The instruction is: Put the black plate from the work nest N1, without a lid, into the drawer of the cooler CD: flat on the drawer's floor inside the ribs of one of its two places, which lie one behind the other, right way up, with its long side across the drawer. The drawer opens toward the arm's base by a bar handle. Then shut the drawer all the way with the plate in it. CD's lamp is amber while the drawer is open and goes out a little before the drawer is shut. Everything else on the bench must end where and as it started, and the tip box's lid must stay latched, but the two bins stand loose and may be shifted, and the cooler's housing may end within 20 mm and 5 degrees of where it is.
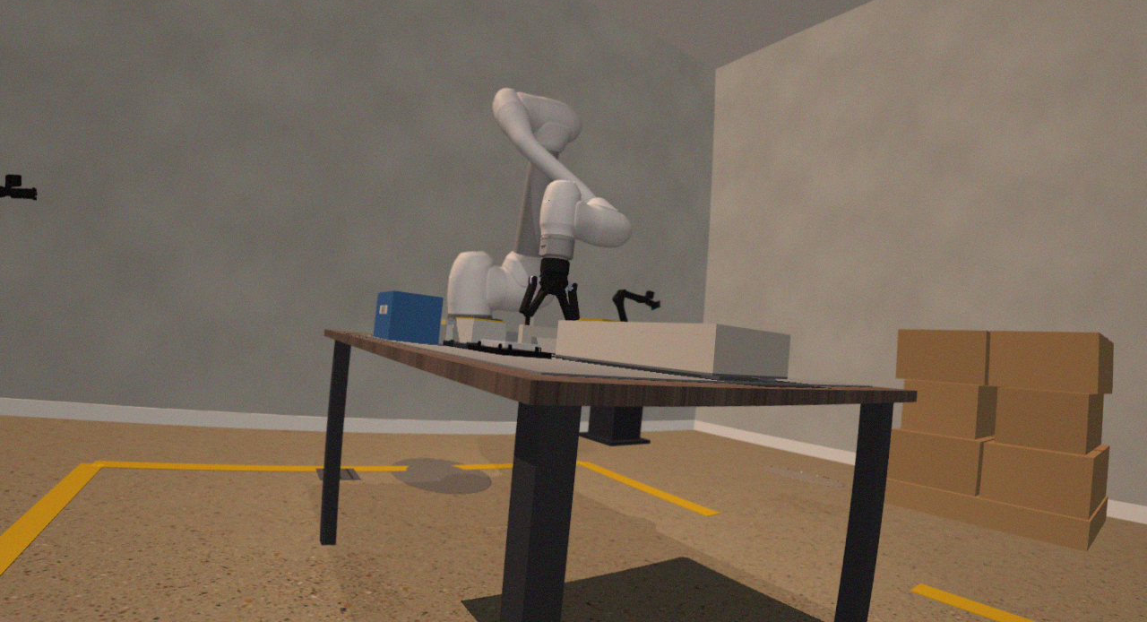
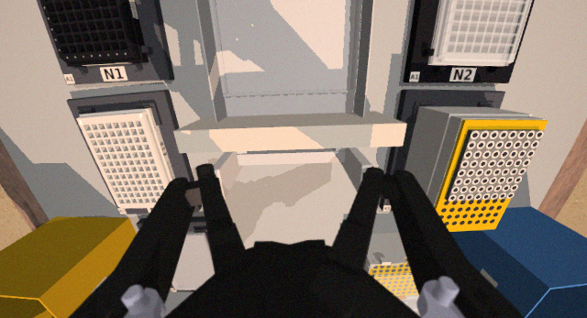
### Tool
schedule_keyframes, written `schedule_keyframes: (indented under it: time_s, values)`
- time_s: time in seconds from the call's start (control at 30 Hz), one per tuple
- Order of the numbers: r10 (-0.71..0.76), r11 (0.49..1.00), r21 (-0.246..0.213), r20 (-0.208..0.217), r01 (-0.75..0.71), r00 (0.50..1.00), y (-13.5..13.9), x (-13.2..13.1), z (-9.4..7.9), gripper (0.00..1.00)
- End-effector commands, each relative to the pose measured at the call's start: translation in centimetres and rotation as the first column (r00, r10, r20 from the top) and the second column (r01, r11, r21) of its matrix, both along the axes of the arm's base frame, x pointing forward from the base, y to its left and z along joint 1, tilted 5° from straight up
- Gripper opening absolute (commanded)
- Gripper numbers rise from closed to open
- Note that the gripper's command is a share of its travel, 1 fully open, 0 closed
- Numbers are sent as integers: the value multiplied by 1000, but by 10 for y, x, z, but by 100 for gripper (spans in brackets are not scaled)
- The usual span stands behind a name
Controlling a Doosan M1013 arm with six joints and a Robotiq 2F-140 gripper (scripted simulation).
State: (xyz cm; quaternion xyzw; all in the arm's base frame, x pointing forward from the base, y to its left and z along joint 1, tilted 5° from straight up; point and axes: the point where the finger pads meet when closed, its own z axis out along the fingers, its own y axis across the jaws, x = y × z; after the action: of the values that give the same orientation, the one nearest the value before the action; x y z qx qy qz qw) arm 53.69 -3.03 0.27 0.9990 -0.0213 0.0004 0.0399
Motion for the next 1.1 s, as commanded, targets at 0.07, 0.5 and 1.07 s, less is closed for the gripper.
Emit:
schedule_keyframes:
  time_s: [0.07,0.5,1.07]
  values:
    - [0,1000,0,0,0,1000,0,-5,0,0]
    - [0,1000,0,0,0,1000,0,-7,0,0]
    - [0,1000,0,0,0,1000,0,-7,0,0]
